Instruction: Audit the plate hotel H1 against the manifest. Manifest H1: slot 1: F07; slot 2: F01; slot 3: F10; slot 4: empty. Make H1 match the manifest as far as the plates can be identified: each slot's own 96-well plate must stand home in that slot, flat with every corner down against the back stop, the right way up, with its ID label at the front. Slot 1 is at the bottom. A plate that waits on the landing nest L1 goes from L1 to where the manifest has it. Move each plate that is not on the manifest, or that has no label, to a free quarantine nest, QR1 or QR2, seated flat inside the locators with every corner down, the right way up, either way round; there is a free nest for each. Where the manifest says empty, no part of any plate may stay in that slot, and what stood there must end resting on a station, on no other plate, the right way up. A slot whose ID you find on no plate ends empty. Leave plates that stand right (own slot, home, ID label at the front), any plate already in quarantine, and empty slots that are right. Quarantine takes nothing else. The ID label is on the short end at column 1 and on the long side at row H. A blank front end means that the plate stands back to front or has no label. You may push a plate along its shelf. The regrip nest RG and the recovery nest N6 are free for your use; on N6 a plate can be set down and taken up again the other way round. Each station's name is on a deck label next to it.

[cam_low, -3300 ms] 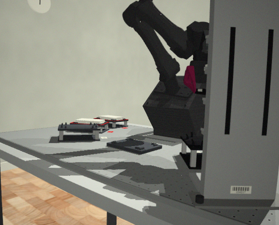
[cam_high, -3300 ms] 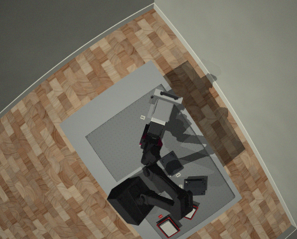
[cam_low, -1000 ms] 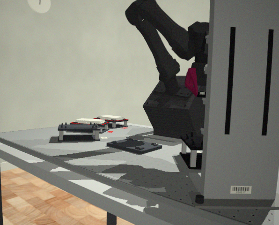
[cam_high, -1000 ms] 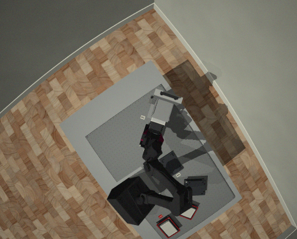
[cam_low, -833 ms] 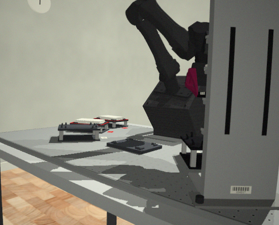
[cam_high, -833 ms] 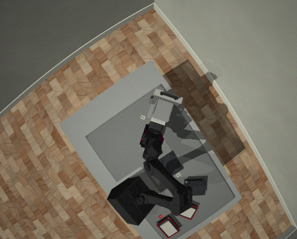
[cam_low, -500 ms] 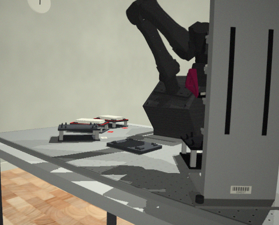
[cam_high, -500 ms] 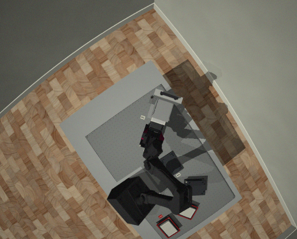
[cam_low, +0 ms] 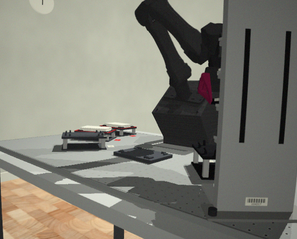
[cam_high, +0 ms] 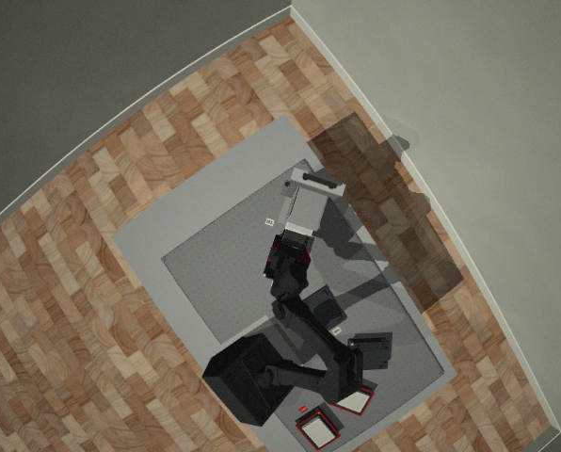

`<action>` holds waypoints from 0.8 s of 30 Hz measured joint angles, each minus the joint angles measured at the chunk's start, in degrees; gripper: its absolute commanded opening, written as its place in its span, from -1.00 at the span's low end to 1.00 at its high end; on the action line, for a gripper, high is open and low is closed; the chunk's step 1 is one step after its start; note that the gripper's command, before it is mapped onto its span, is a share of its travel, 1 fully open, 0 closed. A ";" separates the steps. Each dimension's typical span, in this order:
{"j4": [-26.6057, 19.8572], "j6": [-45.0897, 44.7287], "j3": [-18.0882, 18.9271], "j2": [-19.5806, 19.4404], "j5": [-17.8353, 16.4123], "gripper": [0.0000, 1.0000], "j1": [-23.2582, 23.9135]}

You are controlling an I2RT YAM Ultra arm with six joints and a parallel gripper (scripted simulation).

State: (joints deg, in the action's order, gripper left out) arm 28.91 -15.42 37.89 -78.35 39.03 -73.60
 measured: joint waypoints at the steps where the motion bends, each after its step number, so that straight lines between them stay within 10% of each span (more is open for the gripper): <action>1: 0.00 0.00 0.00 0.00 0.00 0.72 -0.02; 24: 0.13 -0.11 0.48 -0.70 -0.33 0.72 0.44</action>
State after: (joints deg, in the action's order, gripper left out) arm 29.04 -15.53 38.37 -79.05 38.70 -73.17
